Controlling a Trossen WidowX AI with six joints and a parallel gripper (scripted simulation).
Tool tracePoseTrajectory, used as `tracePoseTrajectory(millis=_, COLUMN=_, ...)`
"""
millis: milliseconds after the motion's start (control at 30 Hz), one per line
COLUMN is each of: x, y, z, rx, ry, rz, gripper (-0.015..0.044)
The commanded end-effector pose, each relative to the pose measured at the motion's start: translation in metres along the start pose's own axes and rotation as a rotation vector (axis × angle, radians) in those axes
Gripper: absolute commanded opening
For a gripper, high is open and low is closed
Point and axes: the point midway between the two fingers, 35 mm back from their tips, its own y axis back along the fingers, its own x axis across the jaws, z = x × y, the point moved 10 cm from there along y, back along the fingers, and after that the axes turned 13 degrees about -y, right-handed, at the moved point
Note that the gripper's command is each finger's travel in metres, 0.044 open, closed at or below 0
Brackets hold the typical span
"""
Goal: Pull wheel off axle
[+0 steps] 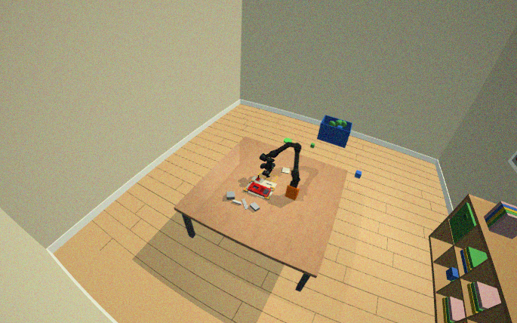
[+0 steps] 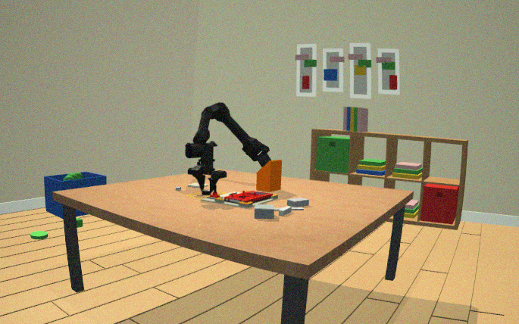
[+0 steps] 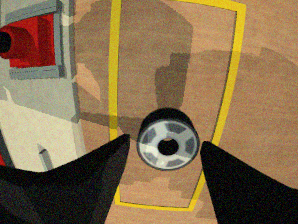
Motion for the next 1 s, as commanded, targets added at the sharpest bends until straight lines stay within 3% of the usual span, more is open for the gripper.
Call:
tracePoseTrajectory(millis=0, x=0.0, y=0.017, z=0.002, rx=-0.008, ry=-0.004, rz=0.002, gripper=0.03)
tracePoseTrajectory(millis=167, x=0.0, y=0.057, z=0.001, rx=-0.009, ry=0.0, rz=0.004, gripper=0.03)
tracePoseTrajectory(millis=300, x=0.0, y=0.059, z=0.0, rx=-0.009, ry=0.0, rz=0.004, gripper=0.03)
tracePoseTrajectory(millis=500, x=0.014, y=0.081, z=-0.042, rx=-0.005, ry=0.005, rz=0.015, gripper=0.044)
tracePoseTrajectory(millis=667, x=0.019, y=0.103, z=-0.086, rx=-0.003, ry=0.005, rz=0.008, gripper=0.044)
tracePoseTrajectory(millis=967, x=0.019, y=0.103, z=-0.087, rx=-0.003, ry=0.005, rz=0.007, gripper=0.044)
